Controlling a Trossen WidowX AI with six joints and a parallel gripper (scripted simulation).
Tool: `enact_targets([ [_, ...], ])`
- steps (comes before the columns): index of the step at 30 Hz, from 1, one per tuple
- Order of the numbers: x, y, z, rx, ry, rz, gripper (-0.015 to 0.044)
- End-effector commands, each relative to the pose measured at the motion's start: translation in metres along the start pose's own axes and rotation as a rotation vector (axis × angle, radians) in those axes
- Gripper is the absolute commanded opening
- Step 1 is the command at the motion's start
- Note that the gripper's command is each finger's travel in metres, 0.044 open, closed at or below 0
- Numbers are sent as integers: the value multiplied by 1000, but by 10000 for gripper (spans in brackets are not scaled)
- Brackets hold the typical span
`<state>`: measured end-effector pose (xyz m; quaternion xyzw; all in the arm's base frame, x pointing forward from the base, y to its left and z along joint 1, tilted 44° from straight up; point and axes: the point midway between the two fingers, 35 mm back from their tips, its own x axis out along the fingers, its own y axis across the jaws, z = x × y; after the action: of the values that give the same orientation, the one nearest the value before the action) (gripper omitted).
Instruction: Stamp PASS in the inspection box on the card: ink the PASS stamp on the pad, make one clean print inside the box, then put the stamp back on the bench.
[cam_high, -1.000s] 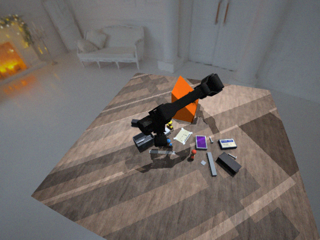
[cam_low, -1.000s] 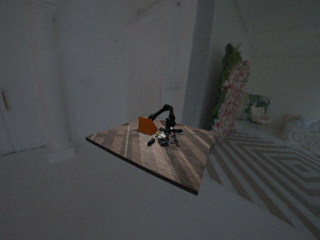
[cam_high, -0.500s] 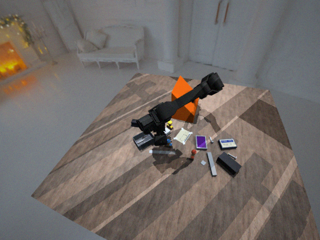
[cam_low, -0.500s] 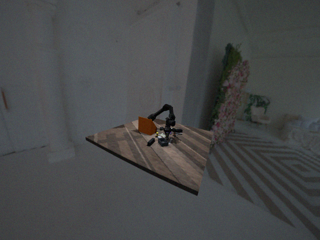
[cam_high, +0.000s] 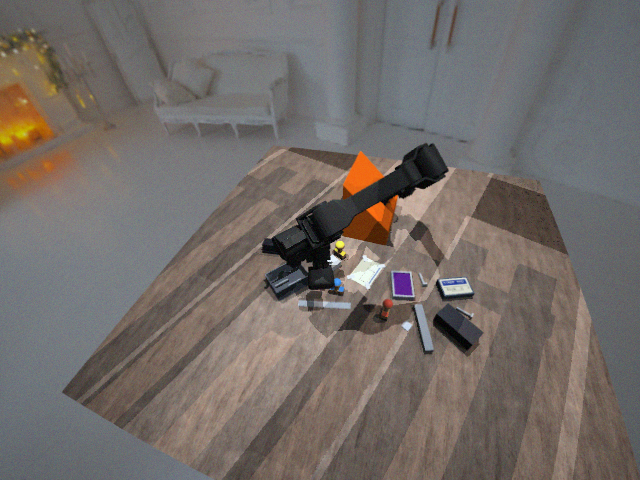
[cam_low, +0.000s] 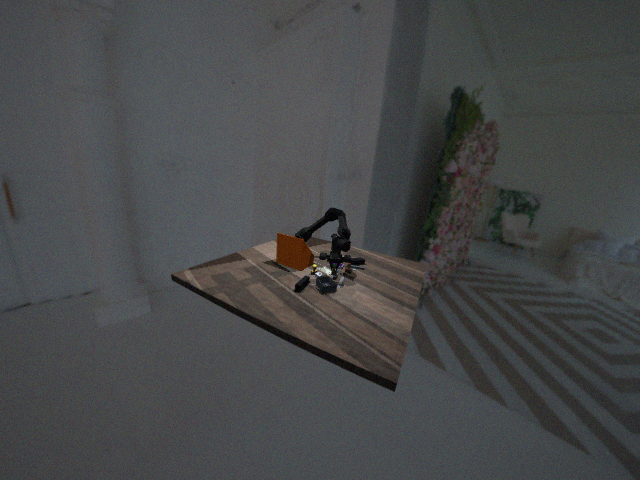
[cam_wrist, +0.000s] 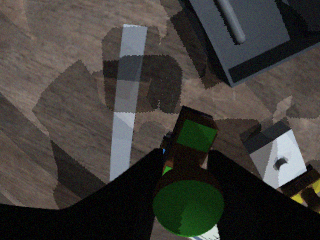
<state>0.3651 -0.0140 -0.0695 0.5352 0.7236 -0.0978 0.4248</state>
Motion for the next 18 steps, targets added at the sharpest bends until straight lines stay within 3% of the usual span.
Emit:
enact_targets([
  [1, -4, 1, 1, -5, -7, 0, 0],
  [18, -12, 0, 1, -5, -8, 2, 0],
])
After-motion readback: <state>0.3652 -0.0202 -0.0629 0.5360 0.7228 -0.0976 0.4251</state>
